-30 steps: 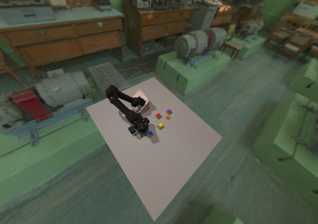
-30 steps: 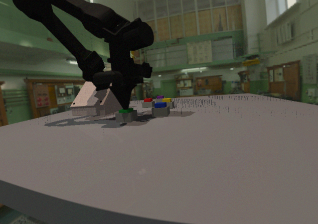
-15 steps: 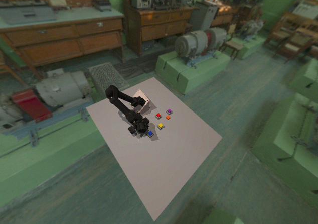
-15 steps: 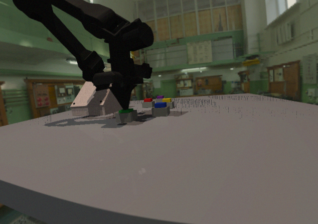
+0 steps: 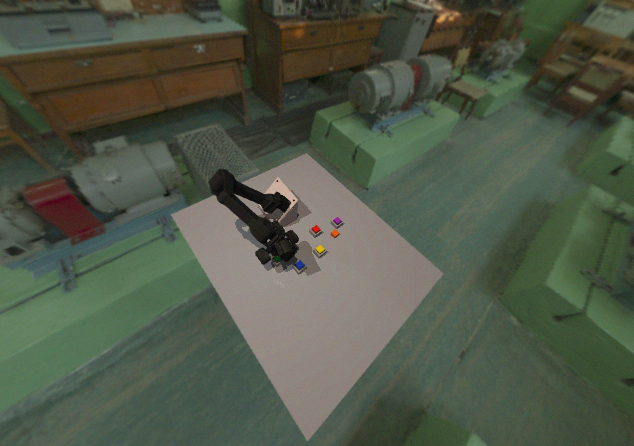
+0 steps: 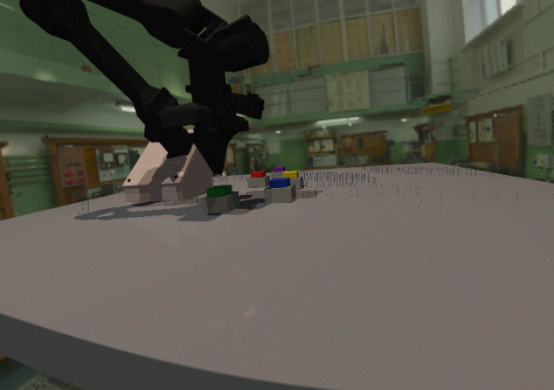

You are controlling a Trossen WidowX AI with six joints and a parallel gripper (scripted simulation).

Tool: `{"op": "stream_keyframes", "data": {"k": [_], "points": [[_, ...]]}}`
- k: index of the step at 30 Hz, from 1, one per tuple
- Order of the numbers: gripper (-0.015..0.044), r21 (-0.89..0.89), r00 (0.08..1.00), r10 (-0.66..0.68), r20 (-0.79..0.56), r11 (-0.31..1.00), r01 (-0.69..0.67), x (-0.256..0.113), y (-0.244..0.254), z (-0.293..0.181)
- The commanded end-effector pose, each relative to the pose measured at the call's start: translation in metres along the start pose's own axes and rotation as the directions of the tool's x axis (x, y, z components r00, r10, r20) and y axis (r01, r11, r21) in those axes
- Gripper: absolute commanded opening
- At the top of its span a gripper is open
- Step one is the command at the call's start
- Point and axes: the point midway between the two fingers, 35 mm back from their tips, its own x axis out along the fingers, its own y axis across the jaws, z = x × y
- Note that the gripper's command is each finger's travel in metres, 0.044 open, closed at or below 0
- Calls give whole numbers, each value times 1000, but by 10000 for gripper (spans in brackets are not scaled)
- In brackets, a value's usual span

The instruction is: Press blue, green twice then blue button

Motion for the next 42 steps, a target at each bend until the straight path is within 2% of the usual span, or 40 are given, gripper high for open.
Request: {"op": "stream_keyframes", "data": {"k": [1, 16, 35, 40, 42], "points": [[20, -3, 1000, -3, -4, 1000, 3, 5, 0, -1], [20, -3, 1000, -5, -4, 1000, 5, 28, -1, -1], [20, -3, 1000, -5, -4, 1000, 5, 28, -1, -1], [20, -2, 1000, -4, -4, 1000, 4, -2, -1, -1], [20, -3, 1000, -4, -4, 1000, 4, -4, -1, -1]]}}
